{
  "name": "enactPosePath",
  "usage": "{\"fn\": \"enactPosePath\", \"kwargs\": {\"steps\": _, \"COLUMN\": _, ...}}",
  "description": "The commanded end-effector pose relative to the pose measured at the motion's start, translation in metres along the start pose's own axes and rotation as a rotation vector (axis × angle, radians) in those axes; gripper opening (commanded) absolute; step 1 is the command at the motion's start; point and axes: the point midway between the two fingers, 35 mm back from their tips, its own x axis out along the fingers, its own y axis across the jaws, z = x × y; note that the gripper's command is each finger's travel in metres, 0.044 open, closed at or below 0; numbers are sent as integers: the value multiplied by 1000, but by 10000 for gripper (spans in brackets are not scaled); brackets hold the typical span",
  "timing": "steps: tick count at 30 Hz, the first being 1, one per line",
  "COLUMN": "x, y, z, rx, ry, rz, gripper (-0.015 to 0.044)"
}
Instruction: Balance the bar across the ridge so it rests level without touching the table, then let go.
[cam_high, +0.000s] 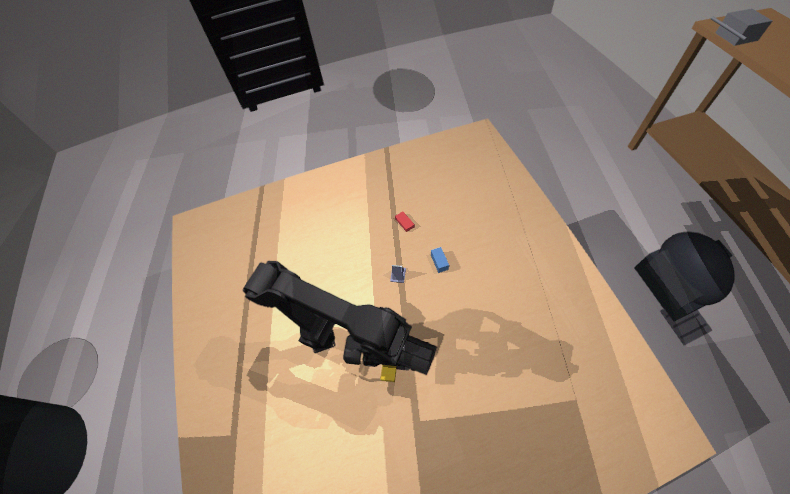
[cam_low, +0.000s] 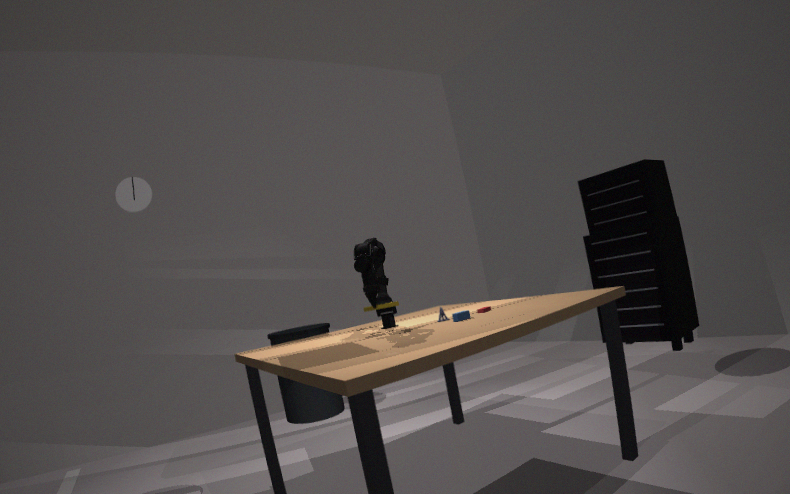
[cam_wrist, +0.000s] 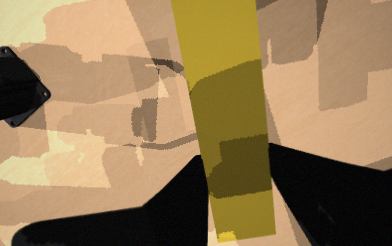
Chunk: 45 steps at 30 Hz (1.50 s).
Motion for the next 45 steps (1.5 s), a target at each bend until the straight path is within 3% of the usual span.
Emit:
{"fn": "enactPosePath", "kwargs": {"steps": 1, "x": -2, "y": -4, "z": 10, "rx": -1, "ry": 1, "rz": -1, "gripper": 0}}
{"fn": "enactPosePath", "kwargs": {"steps": 45, "x": -5, "y": -22, "z": 161, "rx": 16, "ry": -14, "rz": -2, "gripper": 0}}
